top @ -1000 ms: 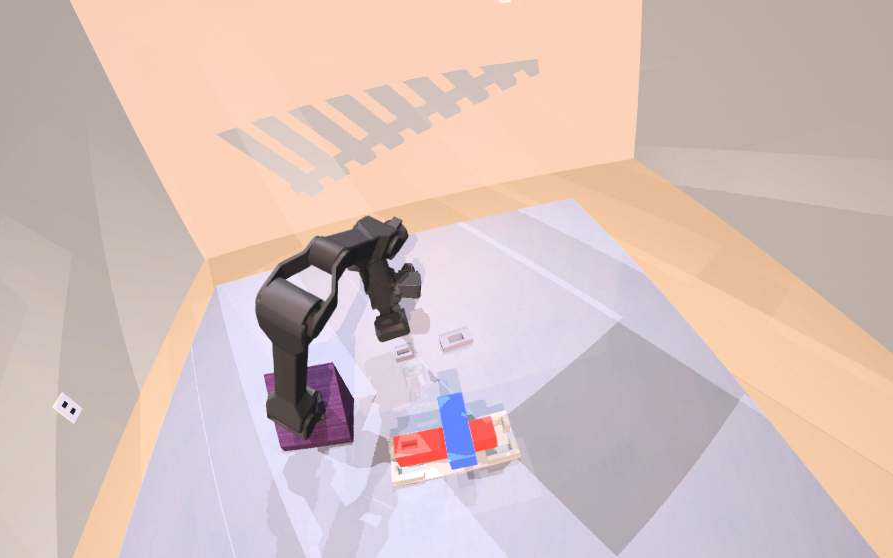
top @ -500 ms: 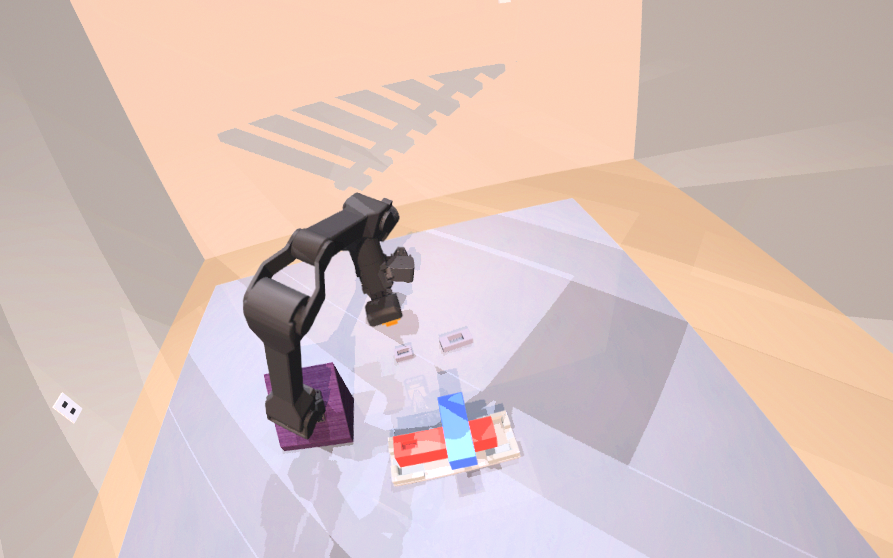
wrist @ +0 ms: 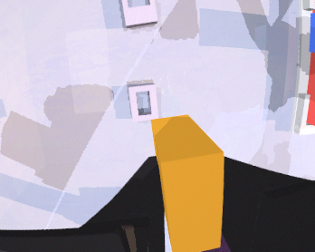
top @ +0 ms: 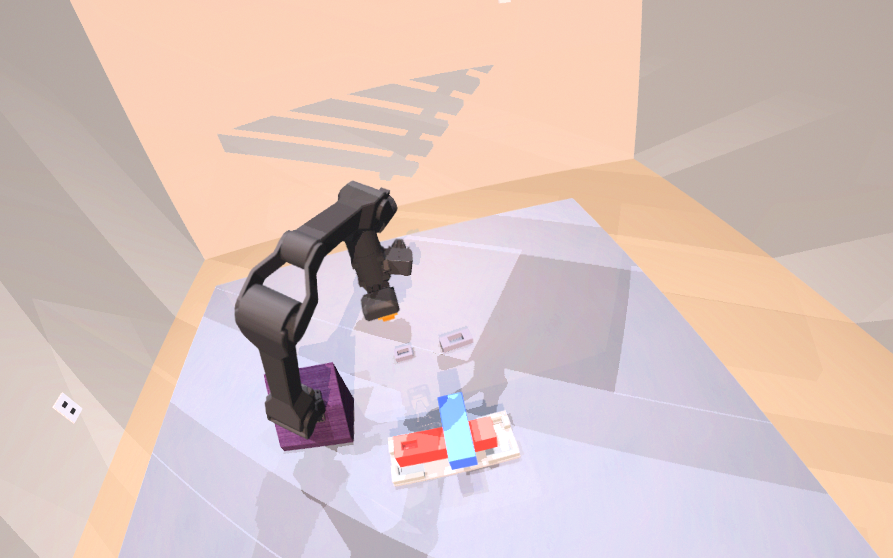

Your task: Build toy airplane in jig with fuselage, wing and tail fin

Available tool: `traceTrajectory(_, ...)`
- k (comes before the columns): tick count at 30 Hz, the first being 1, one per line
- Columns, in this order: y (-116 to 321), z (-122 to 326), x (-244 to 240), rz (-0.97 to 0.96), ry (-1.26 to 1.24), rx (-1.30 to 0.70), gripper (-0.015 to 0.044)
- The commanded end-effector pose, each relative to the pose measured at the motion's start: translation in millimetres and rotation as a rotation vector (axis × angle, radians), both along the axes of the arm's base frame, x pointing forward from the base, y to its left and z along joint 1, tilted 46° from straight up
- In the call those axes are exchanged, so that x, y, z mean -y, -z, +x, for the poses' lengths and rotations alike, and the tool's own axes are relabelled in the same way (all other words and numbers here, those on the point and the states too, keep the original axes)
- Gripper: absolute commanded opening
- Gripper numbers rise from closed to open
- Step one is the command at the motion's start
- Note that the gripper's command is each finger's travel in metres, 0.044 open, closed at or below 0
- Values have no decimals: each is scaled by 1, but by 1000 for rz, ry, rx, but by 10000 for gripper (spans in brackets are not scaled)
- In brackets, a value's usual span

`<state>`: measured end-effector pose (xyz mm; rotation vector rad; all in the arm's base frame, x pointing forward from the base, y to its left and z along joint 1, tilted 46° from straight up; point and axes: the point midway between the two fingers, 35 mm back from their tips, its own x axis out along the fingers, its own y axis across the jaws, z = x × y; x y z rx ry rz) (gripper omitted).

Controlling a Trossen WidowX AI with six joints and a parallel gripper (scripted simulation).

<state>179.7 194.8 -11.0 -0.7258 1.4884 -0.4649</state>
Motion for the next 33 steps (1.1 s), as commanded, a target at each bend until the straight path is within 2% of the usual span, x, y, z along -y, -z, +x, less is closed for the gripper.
traceTrajectory(1,-9,6,10,-4,0,-1,0)
traceTrajectory(33,-72,35,90,16,21,25,0)
